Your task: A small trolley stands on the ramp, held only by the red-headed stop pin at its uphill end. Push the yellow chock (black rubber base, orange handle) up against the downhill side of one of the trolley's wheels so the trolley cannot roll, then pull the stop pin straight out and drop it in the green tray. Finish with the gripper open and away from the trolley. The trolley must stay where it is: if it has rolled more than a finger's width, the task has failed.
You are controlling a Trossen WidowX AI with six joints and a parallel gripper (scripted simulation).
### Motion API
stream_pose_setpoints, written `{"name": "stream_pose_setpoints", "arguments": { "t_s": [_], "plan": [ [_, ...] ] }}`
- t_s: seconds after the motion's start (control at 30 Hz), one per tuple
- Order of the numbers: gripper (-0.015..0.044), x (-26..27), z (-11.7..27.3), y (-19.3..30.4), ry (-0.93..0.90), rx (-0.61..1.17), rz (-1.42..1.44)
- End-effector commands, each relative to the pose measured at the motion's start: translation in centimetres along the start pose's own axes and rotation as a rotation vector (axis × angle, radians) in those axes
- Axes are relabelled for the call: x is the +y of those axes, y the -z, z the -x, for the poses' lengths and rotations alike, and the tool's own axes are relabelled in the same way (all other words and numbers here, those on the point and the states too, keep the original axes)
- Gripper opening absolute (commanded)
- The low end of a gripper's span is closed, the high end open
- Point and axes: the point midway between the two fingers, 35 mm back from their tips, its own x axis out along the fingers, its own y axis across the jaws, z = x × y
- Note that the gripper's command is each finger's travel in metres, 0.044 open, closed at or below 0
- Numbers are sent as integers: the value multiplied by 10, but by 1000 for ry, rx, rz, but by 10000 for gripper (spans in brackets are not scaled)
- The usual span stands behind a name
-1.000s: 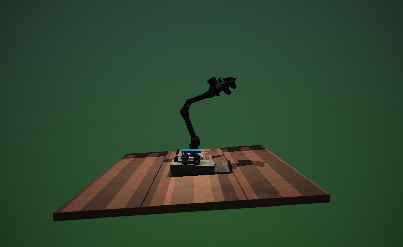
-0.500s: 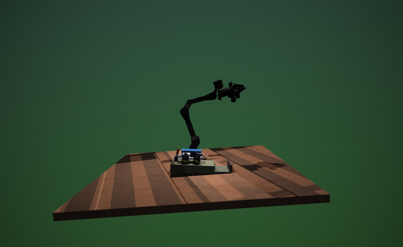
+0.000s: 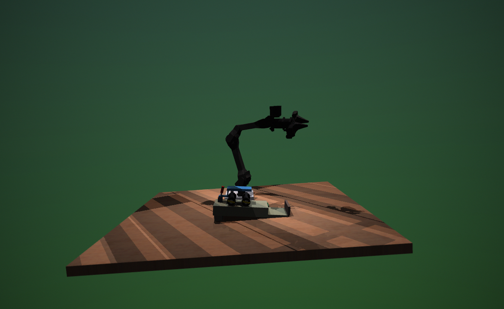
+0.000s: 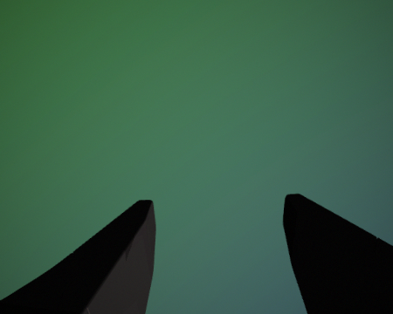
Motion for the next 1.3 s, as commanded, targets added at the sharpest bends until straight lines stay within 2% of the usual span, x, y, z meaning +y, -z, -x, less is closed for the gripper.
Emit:
{"name": "stream_pose_setpoints", "arguments": {
  "t_s": [0.0, 0.47, 0.87, 1.27],
  "plan": [
    [190, 52, 4, 1, -154, -12, -28],
    [190, 195, 58, 0, -589, -38, -178],
    [190, 278, 133, -12, -898, -20, -373],
    [190, 340, 237, -39, -1241, -21, -569]
  ]
}}
